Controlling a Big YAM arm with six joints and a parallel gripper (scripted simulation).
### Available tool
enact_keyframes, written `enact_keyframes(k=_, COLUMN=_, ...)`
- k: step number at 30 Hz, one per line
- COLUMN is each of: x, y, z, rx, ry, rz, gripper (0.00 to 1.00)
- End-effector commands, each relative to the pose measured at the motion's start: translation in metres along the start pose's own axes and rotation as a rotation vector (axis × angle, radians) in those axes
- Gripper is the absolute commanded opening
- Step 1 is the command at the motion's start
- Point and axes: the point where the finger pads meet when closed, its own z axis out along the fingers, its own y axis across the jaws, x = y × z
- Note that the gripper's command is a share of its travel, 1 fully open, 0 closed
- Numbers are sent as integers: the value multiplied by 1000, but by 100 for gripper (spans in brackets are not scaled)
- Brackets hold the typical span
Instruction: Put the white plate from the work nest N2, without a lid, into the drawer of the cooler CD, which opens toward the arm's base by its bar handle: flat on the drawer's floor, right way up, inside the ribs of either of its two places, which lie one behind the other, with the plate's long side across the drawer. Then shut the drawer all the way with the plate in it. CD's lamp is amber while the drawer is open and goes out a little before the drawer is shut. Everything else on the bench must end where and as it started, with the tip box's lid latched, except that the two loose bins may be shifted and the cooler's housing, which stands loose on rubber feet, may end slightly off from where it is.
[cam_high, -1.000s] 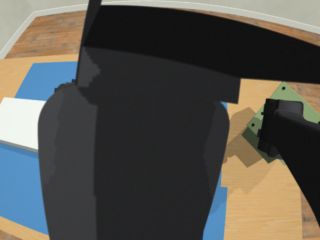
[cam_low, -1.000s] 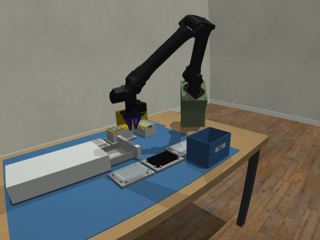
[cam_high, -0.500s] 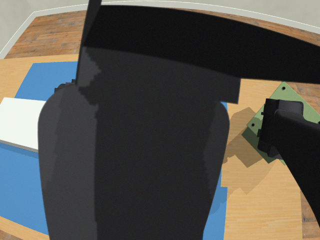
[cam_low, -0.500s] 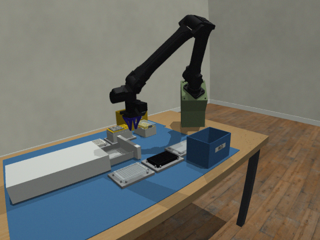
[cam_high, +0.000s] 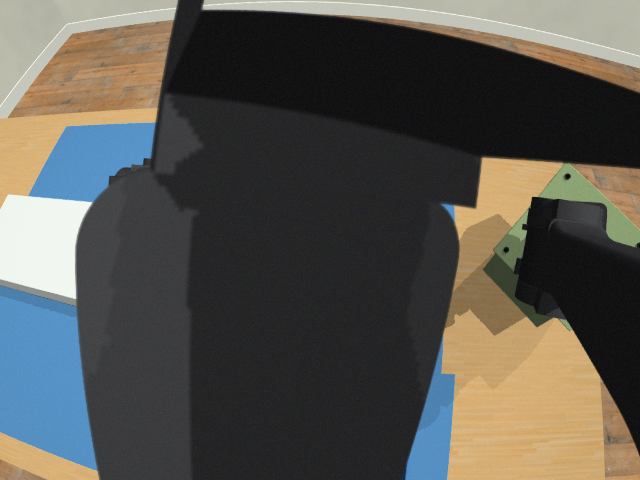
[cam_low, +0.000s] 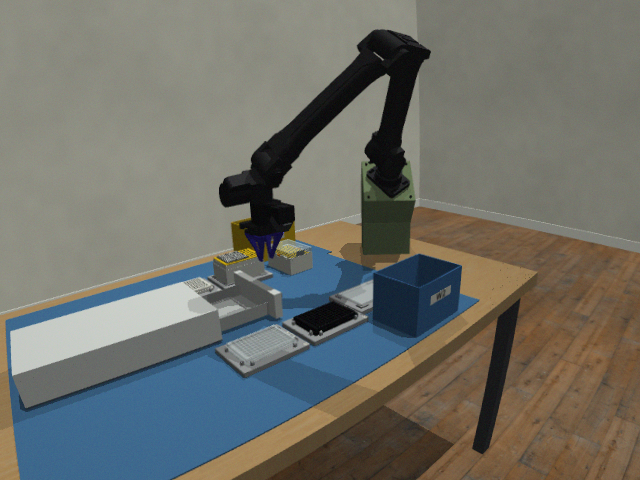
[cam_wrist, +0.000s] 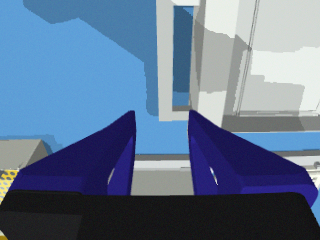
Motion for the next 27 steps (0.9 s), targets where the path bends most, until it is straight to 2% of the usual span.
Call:
enact_keyframes(k=1, x=-5, y=-24, z=-15, rx=48, ry=5, rz=-42, gripper=30)
enact_keyframes(k=6, x=-5, y=-24, z=-15, rx=48, ry=5, rz=-42, gripper=30)
enact_keyframes(k=8, x=-7, y=-21, z=0, rx=31, ry=-2, rz=-45, gripper=30)
enact_keyframes(k=27, x=-3, y=-4, z=27, rx=6, ry=-3, rz=-9, gripper=30)
